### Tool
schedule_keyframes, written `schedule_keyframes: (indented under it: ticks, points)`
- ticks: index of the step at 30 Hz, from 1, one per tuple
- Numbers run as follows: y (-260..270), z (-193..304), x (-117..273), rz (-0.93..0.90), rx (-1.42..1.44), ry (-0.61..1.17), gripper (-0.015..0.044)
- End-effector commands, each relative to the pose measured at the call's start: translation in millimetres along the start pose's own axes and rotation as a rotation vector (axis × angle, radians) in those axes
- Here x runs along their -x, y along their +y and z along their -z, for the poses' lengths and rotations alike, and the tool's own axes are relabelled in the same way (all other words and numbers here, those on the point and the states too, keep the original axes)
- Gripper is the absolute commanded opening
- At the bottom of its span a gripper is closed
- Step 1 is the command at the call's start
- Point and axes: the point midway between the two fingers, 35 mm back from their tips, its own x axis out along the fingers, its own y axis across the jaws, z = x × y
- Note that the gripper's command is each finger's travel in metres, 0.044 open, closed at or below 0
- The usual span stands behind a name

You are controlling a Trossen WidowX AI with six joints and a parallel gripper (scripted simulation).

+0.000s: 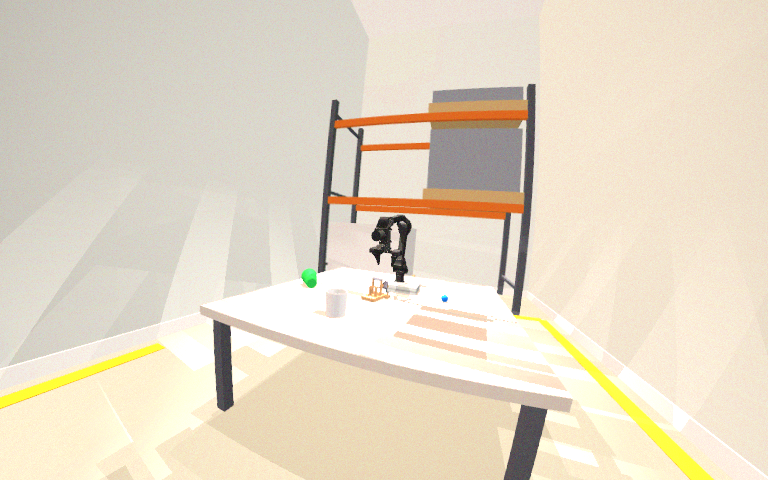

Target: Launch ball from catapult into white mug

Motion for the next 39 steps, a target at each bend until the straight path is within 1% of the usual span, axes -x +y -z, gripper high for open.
schedule_keyframes:
  ticks: [1,12,25,28,39]
  points:
    - [0.0,-26.5,1.0,-0.001,0.012,-0.049,0.044]
    - [-0.8,-150.6,53.8,0.009,0.063,-0.433,0.044]
    - [-3.5,-275.0,139.4,0.052,0.12,-0.886,0.044]
    - [-3.9,-286.9,150.3,0.059,0.126,-0.937,0.044]
    - [-3.9,-286.9,150.3,0.059,0.126,-0.937,0.044]
